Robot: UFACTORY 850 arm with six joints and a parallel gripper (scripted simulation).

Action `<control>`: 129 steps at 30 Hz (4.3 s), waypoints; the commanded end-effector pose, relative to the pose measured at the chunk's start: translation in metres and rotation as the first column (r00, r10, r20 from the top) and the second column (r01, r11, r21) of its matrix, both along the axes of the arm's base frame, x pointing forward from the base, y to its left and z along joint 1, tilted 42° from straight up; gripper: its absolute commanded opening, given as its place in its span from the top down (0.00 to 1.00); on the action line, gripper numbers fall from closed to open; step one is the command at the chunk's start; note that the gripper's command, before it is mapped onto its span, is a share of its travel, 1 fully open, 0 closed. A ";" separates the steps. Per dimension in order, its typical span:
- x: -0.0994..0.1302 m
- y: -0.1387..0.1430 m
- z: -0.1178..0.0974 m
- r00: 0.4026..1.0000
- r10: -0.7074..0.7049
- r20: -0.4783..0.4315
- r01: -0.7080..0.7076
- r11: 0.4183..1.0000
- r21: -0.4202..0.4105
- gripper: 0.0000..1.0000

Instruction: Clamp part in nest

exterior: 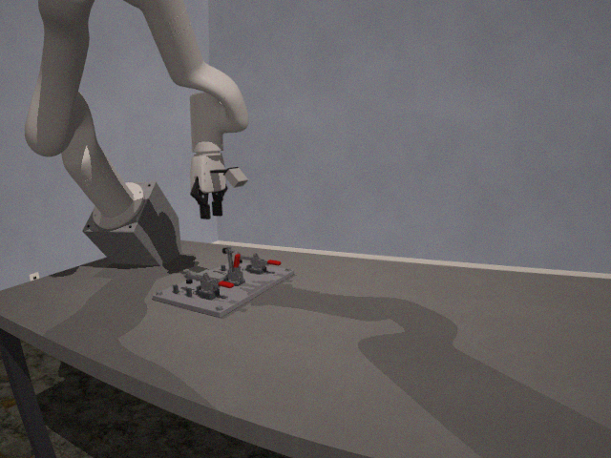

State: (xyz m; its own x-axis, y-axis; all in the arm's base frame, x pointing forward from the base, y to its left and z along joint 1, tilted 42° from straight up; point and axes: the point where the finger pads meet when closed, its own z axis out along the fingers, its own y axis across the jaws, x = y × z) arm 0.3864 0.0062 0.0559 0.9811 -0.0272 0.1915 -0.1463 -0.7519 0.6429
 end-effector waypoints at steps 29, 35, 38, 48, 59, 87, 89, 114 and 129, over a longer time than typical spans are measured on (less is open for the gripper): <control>0.076 -0.002 0.015 1.000 0.000 0.001 0.000 1.000 0.001 0.53; 0.077 -0.005 0.011 1.000 0.000 0.001 0.000 1.000 0.001 0.53; 0.077 -0.008 0.008 1.000 0.000 0.001 0.000 1.000 0.001 0.53; 0.081 -0.027 -0.013 1.000 0.000 0.001 0.000 1.000 0.001 0.53; 0.085 -0.050 -0.039 1.000 0.000 0.001 0.000 1.000 0.001 0.53; 0.088 -0.066 -0.057 1.000 0.000 0.001 0.000 1.000 0.001 0.53; 0.088 -0.066 -0.057 1.000 0.000 0.001 0.000 1.000 0.001 0.53; 0.091 -0.077 -0.070 1.000 0.000 0.001 0.000 1.000 0.001 0.53; 0.094 -0.089 -0.084 1.000 0.000 0.001 0.000 1.000 0.001 0.53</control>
State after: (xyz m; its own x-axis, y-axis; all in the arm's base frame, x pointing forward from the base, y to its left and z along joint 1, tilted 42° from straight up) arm 0.4794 -0.0830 -0.0275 0.9811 -0.0279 0.1913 -0.1467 -0.7520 0.6426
